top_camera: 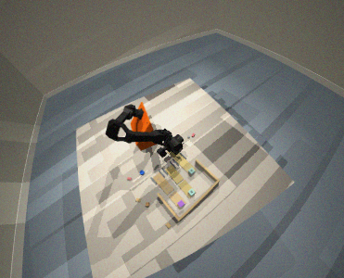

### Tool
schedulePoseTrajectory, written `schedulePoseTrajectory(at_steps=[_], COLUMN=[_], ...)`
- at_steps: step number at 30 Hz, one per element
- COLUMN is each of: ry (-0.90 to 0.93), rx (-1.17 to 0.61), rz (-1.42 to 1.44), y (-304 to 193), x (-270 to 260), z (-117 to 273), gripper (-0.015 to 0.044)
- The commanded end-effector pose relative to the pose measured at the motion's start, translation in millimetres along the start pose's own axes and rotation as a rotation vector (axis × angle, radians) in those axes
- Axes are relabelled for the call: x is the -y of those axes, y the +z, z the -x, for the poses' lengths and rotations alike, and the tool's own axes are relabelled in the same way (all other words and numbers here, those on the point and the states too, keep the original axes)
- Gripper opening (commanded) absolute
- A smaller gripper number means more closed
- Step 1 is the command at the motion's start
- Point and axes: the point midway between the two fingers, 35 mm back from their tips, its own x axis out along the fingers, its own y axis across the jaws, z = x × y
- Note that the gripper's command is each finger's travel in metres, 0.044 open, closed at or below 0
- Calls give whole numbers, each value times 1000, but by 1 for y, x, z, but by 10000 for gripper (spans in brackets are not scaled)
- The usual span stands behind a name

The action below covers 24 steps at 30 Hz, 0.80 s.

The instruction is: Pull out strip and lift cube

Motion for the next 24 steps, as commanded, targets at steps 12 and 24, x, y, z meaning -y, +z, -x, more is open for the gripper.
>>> schedulePoseTrajectory(at_steps=[12, 24], ry=[0, 0], rx=[-31, -32], rz=[18, 19], y=[-30, -44], x=[-1, -1], z=[-4, -4], gripper=[0, 0])
